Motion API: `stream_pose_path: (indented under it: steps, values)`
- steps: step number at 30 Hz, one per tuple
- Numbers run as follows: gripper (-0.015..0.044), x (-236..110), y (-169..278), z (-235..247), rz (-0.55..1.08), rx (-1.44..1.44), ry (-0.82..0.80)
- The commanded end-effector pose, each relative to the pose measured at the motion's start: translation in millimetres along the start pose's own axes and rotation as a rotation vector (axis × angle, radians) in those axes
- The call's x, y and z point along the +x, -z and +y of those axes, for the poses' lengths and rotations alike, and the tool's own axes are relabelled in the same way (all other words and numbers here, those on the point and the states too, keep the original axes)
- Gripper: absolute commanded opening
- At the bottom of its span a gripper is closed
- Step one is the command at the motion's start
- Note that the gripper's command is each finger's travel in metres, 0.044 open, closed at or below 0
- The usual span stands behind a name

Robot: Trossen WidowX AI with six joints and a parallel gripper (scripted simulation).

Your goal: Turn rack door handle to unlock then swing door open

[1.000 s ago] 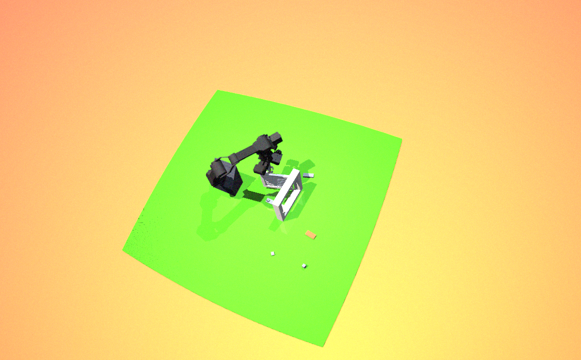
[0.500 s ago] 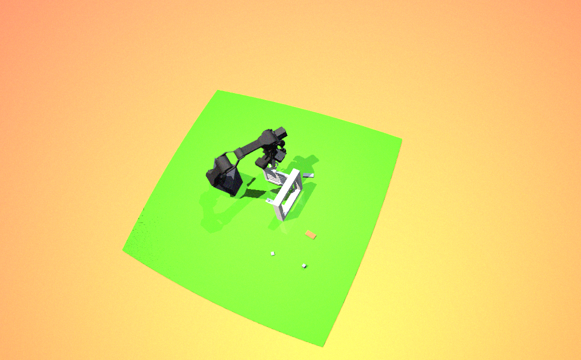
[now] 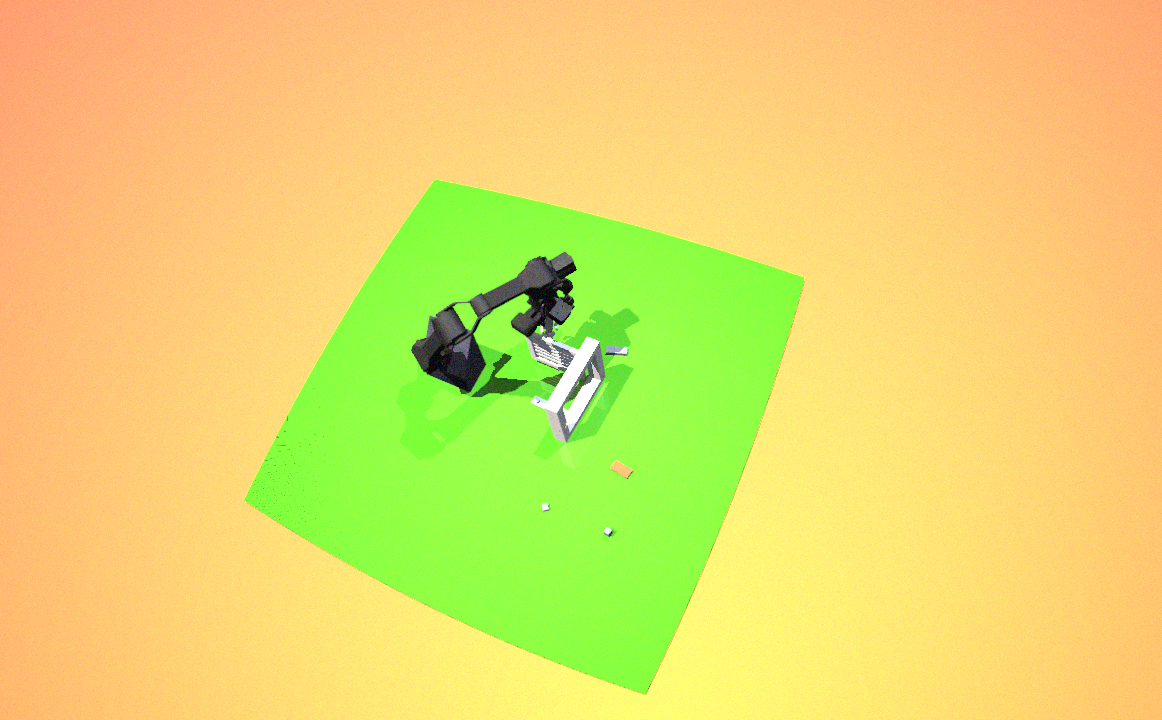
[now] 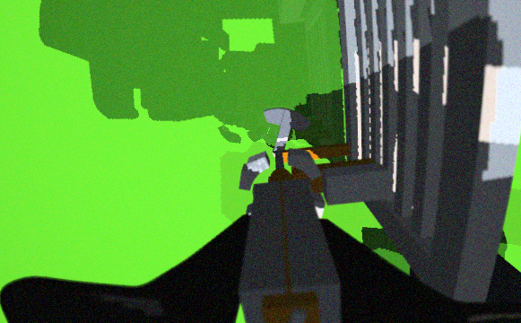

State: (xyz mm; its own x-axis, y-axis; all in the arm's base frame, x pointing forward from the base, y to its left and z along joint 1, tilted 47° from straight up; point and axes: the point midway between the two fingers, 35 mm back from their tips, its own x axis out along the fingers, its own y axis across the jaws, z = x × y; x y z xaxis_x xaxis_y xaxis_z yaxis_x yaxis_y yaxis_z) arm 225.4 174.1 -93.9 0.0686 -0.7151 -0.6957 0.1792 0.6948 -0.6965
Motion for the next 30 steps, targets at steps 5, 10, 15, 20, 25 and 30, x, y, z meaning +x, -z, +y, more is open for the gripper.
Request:
stream_pose_path:
  steps: [5,10,15,20,25,30]
  values:
    - [0.0182,-0.5,-0.3,0.4,0.003,0.011,-0.001]
    - [0.0296,-0.5,-0.3,0.4,0.003,0.011,-0.001]
    - [0.0296,-5.8,-0.5,1.0,0.003,0.011,-0.001]
    - [0.0296,-13.3,-0.8,1.6,0.003,0.011,-0.002]
    - [0.0296,-20.9,-1.0,2.0,0.003,0.010,-0.002]
    - [0.0296,-28.5,-1.0,2.3,0.003,0.010,-0.002]
